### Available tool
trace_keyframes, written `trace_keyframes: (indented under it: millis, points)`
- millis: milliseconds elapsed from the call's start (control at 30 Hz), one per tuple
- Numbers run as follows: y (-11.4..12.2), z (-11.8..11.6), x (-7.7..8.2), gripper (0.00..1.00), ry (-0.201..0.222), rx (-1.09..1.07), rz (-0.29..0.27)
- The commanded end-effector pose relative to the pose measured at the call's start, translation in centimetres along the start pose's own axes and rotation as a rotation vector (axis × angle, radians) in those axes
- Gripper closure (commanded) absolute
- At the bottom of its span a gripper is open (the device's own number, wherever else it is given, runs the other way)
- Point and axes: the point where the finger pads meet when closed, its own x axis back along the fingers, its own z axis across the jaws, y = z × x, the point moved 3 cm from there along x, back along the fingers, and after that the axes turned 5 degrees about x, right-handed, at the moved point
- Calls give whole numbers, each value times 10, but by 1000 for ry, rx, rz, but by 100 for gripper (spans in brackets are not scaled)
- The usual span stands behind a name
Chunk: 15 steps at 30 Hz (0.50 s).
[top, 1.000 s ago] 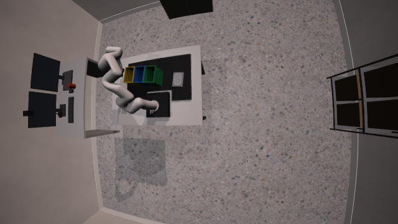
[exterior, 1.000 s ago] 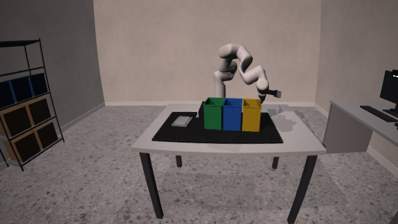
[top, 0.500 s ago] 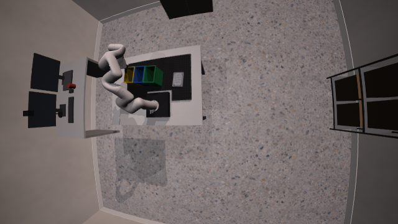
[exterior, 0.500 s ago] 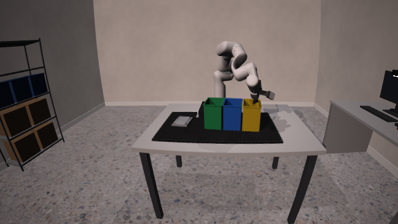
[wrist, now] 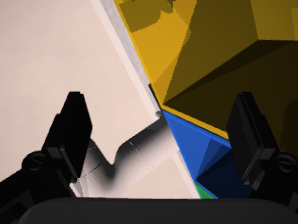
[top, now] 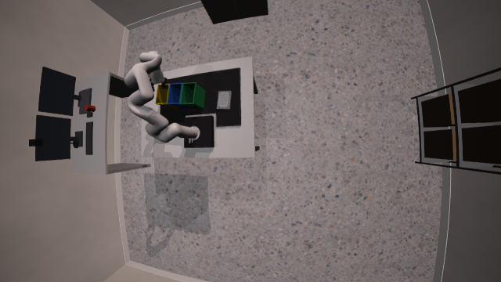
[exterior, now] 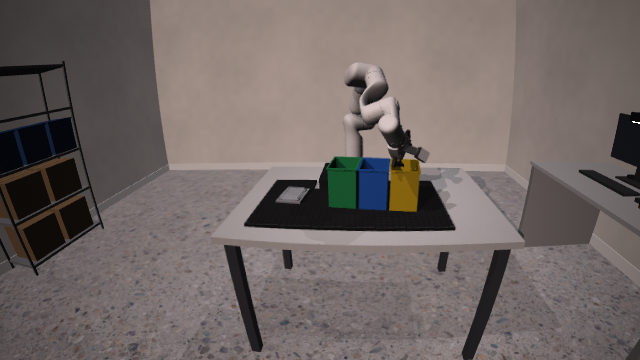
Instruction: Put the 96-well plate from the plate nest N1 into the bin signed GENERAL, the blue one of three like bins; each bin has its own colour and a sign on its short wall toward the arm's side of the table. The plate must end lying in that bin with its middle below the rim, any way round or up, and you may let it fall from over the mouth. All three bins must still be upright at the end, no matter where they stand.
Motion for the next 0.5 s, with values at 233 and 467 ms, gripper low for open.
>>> trace_keyframes:
  millis: [233, 467]
  points:
    - [34, 23, 29, 0, 86, -84, 67]
    - [55, 34, 41, 0, 164, -174, 128]
